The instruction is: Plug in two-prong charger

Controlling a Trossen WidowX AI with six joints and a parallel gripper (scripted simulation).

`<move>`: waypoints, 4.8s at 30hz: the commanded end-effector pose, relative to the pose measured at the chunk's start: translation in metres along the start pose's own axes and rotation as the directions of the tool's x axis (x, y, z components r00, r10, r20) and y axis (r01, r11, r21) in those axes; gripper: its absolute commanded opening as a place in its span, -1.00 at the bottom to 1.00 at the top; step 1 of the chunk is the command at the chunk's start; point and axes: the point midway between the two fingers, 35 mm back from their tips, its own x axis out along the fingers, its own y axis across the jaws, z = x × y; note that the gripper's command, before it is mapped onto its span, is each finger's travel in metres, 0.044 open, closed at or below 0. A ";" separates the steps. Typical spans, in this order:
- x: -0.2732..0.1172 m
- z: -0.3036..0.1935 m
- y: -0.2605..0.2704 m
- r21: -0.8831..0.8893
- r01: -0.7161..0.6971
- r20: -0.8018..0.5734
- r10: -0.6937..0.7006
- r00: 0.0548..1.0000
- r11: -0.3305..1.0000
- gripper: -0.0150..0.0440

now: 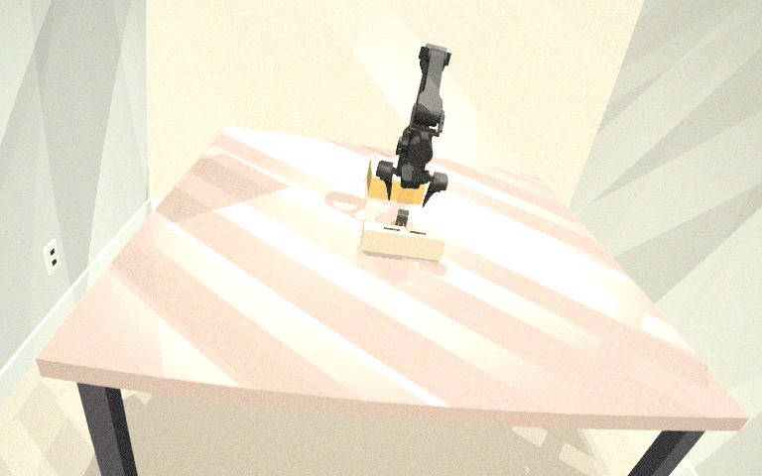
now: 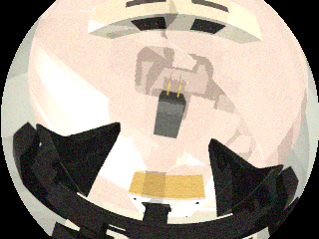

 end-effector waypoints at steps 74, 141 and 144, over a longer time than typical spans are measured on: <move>0.009 -0.001 0.000 0.006 0.003 -0.005 -0.003 1.000 1.000 -0.49; 0.044 0.067 -0.034 -0.159 0.016 0.004 -0.016 1.000 0.987 -0.49; 0.044 0.071 -0.034 -0.161 0.016 0.004 -0.016 1.000 0.987 -0.49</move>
